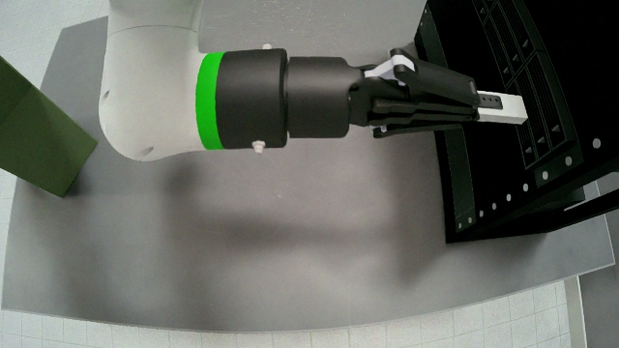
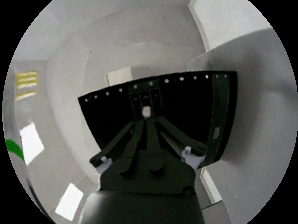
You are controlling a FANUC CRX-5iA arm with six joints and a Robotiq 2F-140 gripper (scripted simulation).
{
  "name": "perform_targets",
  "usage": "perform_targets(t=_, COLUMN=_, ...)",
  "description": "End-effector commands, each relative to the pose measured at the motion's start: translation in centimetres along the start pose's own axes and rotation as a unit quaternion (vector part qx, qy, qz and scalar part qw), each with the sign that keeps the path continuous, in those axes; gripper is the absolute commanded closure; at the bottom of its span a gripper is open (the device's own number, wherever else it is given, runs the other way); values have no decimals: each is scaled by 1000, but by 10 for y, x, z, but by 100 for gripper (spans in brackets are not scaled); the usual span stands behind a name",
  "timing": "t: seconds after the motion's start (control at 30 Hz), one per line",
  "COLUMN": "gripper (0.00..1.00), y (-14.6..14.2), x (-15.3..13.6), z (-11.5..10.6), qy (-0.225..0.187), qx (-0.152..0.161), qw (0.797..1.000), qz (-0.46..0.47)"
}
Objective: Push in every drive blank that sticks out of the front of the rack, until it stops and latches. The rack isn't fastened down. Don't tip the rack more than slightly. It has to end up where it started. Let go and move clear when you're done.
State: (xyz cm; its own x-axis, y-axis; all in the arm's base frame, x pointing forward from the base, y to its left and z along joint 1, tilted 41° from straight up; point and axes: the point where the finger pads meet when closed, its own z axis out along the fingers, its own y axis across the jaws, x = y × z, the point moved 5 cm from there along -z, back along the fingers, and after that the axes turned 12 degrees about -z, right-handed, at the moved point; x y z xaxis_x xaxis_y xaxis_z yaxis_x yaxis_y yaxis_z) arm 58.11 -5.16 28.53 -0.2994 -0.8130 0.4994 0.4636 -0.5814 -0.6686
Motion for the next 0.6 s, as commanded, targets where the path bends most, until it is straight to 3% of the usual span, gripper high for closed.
perform_targets(t=0.0, gripper=90, y=-1, x=0, z=-10, qy=0, qx=1, qw=1000, qz=0)
perform_targets(t=0.3, gripper=90, y=-1, x=0, z=-57, qy=0, qx=1, qw=1000, qz=0)
perform_targets(t=0.57, gripper=90, y=-1, x=0, z=-64, qy=0, qx=1, qw=1000, qz=0)
